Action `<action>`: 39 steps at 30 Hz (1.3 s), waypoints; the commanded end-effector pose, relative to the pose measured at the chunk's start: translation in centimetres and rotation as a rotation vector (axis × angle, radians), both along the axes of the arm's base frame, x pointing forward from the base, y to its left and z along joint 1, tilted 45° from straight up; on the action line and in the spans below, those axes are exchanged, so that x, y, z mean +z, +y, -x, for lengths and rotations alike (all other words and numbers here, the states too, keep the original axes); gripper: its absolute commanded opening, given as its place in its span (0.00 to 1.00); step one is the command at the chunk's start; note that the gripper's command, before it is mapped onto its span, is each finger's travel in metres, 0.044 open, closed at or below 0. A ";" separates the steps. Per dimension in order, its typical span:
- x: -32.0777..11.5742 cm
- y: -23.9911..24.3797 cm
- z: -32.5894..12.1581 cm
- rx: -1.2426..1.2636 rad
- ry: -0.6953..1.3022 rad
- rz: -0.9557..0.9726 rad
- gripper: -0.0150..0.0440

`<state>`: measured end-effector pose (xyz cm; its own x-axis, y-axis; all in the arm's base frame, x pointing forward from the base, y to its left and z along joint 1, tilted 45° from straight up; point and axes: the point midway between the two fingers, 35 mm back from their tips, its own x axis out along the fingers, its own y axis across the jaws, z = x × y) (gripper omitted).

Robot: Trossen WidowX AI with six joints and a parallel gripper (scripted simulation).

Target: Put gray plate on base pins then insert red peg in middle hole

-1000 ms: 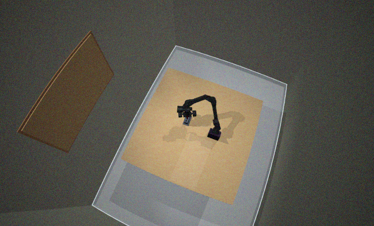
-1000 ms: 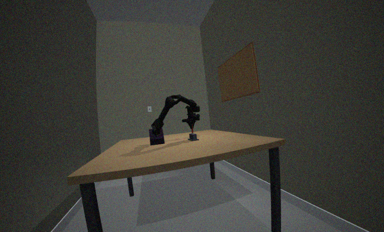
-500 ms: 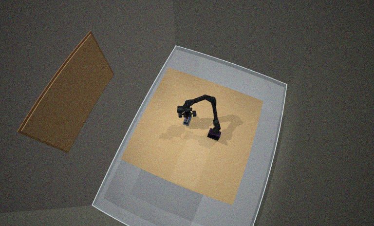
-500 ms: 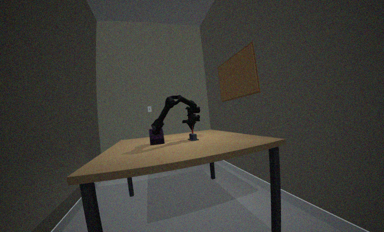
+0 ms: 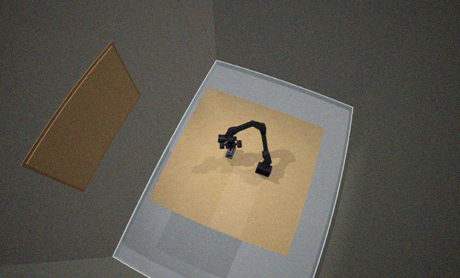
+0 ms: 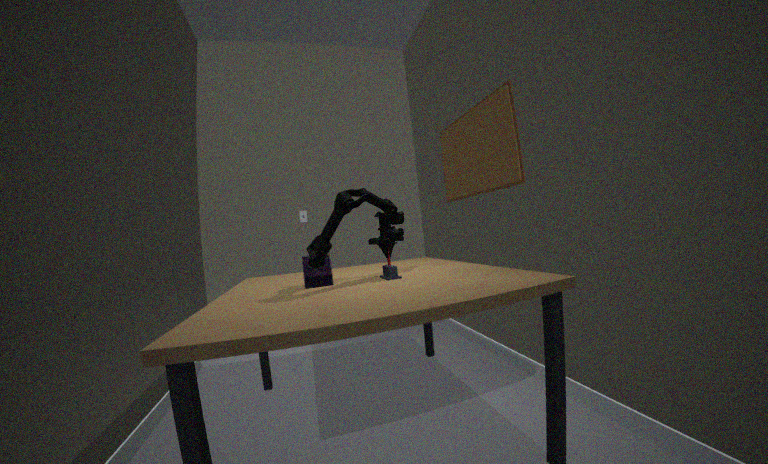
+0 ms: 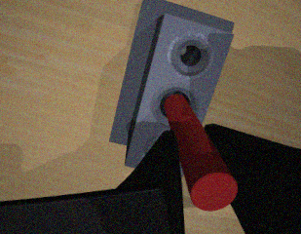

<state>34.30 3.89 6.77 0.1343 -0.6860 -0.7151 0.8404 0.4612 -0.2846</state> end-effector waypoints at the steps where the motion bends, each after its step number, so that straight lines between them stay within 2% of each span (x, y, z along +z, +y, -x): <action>1: 0.0 -0.2 0.0 0.000 0.002 0.001 0.25; 21: 0.0 -0.2 0.0 -0.002 -0.002 -0.002 0.25; 27: 0.0 -0.2 0.0 -0.002 -0.002 -0.002 0.51; 39: 0.0 -0.1 0.0 -0.001 0.000 0.000 0.51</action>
<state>34.34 3.74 6.74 0.1348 -0.6849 -0.7160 0.8414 0.4608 -0.2824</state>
